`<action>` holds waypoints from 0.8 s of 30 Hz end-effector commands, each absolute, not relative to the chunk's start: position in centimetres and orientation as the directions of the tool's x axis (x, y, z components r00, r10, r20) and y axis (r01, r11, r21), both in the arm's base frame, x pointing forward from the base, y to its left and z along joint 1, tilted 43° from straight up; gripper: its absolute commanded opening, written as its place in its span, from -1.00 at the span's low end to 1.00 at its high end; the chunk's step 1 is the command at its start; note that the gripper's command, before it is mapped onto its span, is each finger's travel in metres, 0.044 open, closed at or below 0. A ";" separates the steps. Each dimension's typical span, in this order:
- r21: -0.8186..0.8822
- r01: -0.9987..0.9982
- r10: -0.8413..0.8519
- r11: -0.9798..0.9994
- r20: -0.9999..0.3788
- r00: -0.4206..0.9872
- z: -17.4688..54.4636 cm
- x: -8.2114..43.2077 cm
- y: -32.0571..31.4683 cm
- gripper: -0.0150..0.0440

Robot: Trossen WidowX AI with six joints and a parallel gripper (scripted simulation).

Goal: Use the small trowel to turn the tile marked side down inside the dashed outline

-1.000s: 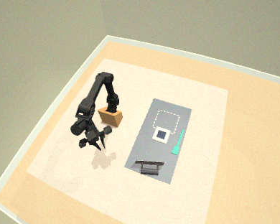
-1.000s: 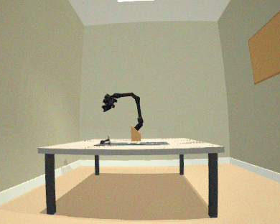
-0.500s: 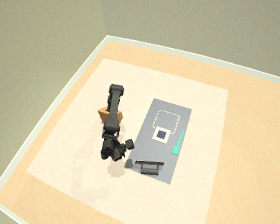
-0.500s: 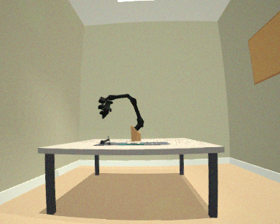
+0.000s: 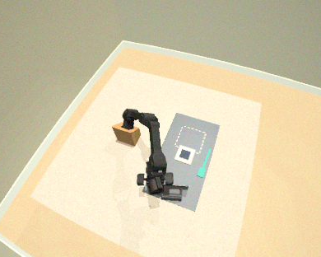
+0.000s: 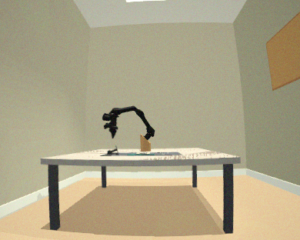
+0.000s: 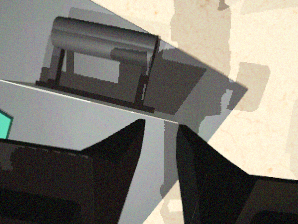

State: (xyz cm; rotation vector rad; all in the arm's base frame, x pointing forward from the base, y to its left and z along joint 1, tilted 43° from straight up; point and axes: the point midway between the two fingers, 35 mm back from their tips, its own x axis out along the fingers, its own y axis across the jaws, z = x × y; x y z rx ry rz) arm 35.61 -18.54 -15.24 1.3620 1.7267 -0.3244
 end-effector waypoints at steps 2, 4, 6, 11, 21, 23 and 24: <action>0.206 0.912 0.657 0.355 -0.749 -0.086 -16.4 36.4 -15.9 -0.15; 0.206 0.912 0.657 0.355 -0.749 -0.086 -16.4 36.4 -15.9 -0.15; 0.206 0.912 0.657 0.355 -0.749 -0.086 -16.4 36.4 -15.9 -0.15; 0.226 0.903 0.663 0.365 -0.744 -0.082 -16.4 36.2 -15.8 -0.15; 0.215 0.908 0.661 0.359 -0.746 -0.084 -17.1 36.0 -15.0 -0.15; 0.213 0.909 0.660 0.358 -0.746 -0.085 -17.4 35.9 -14.8 -0.15; 0.212 0.909 0.660 0.357 -0.746 -0.085 -17.5 35.9 -14.7 -0.15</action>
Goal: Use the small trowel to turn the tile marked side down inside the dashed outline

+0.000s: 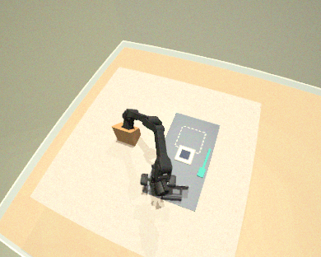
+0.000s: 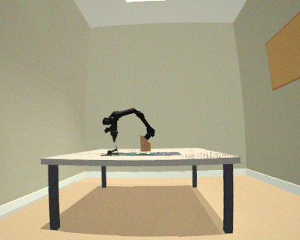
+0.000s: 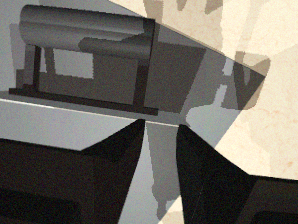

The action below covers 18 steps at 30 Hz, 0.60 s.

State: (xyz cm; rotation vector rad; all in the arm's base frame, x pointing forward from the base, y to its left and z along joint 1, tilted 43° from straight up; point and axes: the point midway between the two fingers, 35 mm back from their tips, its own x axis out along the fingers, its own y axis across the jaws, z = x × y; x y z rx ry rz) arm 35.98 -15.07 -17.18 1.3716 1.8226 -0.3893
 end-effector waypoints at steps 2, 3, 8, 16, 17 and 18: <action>0.211 0.910 0.659 0.357 -0.747 -0.085 -17.7 35.8 -14.4 -0.15; 0.210 0.910 0.659 0.356 -0.747 -0.086 -17.8 35.7 -14.3 -0.15; 0.207 0.912 0.658 0.355 -0.748 -0.086 -18.1 35.6 -13.9 -0.15; 0.208 0.912 0.659 0.355 -0.747 -0.086 -18.4 35.4 -13.1 -0.15; 0.208 0.912 0.659 0.355 -0.747 -0.086 -18.4 35.3 -12.9 -0.15; 0.208 0.912 0.659 0.355 -0.747 -0.086 -18.4 35.3 -12.8 -0.15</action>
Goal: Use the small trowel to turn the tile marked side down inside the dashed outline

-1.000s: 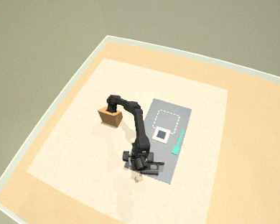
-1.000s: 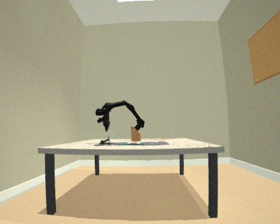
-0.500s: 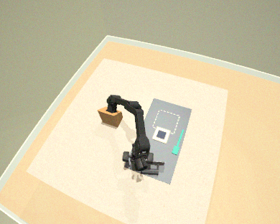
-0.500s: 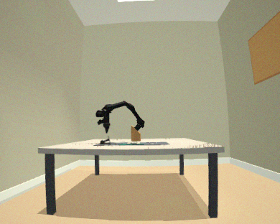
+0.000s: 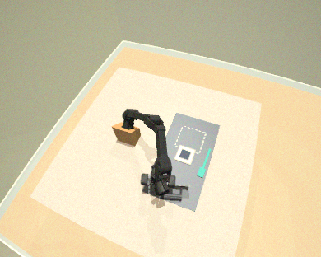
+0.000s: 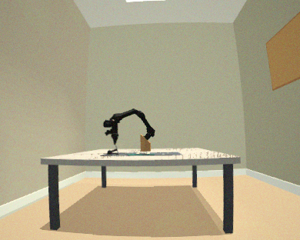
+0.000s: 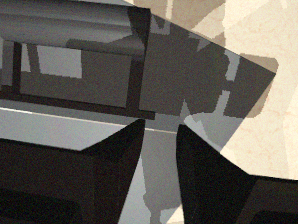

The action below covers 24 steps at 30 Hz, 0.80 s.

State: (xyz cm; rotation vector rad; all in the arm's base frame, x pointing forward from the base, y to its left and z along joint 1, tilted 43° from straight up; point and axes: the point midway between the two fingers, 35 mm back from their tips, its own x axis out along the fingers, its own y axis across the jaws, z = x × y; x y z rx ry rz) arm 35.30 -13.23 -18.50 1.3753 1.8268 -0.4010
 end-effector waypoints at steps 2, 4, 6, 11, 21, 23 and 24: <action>0.208 0.912 0.659 0.355 -0.747 -0.086 -18.5 35.1 -12.5 -0.15; 0.208 0.912 0.659 0.355 -0.747 -0.087 -18.6 35.0 -12.2 -0.15; 0.208 0.912 0.659 0.355 -0.747 -0.087 -18.6 35.0 -12.1 -0.15; 0.208 0.912 0.659 0.355 -0.747 -0.087 -18.6 35.0 -12.1 -0.15; 0.208 0.912 0.659 0.355 -0.747 -0.087 -18.6 35.0 -12.1 -0.15; 0.208 0.912 0.659 0.355 -0.747 -0.087 -18.6 35.0 -12.1 -0.15; 0.208 0.912 0.659 0.355 -0.747 -0.087 -18.6 35.0 -12.1 -0.15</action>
